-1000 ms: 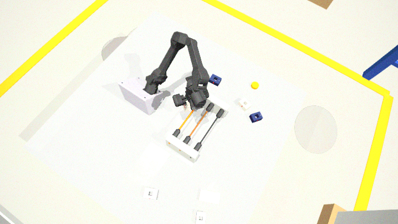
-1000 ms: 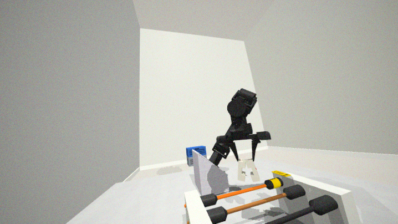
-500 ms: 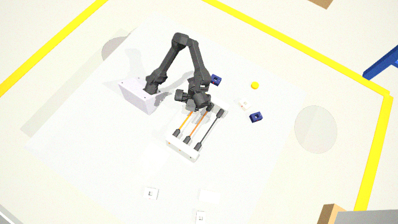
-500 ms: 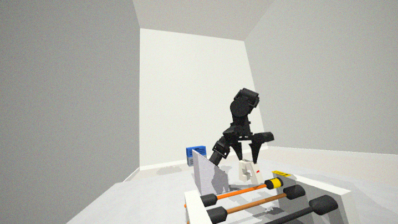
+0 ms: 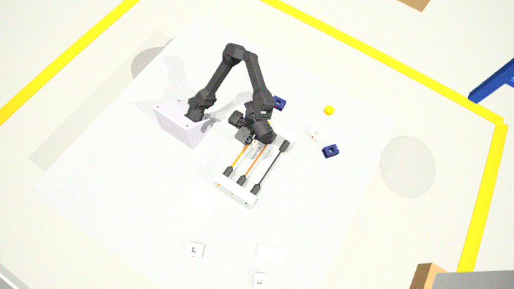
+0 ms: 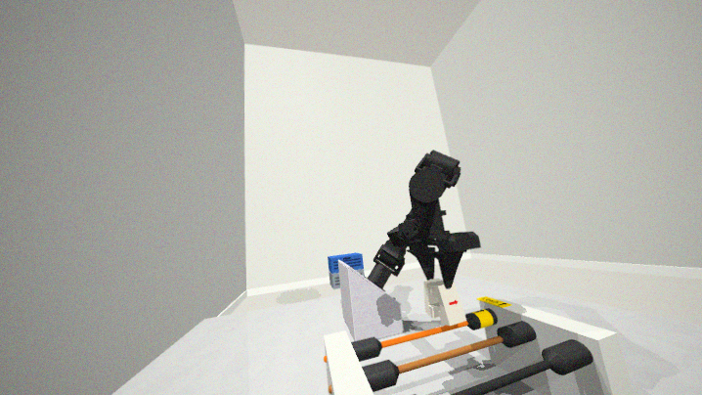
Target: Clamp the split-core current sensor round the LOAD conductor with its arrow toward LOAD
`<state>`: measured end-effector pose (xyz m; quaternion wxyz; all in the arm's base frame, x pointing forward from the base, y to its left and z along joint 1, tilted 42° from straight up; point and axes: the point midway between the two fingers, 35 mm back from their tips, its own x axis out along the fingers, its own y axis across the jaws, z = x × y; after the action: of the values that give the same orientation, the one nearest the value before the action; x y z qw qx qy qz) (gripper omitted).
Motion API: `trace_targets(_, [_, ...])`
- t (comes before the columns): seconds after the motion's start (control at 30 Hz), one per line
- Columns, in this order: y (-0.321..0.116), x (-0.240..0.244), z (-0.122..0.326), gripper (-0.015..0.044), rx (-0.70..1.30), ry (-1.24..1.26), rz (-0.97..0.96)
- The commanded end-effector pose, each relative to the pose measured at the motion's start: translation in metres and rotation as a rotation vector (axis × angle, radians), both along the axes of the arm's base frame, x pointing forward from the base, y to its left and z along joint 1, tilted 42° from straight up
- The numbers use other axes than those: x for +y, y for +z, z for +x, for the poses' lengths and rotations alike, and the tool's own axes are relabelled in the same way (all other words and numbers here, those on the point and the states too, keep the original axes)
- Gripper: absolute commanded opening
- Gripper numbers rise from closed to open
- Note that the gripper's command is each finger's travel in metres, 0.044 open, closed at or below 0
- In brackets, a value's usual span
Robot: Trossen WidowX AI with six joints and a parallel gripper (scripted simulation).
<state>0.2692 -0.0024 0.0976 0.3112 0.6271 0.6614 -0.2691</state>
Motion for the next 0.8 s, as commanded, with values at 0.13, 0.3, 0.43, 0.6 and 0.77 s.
trace_targets(0.13, [-0.005,0.005,0.002,0.0000,0.016,-0.024,0.001])
trace_targets(0.3, [-0.011,0.010,0.003,0.0000,0.016,-0.024,0.000])
trace_targets(0.43, [-0.016,0.014,0.003,0.0000,0.016,-0.024,0.000])
trace_targets(0.6, [-0.022,0.020,0.003,0.0000,0.015,-0.024,0.000])
trace_targets(0.77, [-0.028,0.026,0.002,0.0000,0.015,-0.024,0.001])
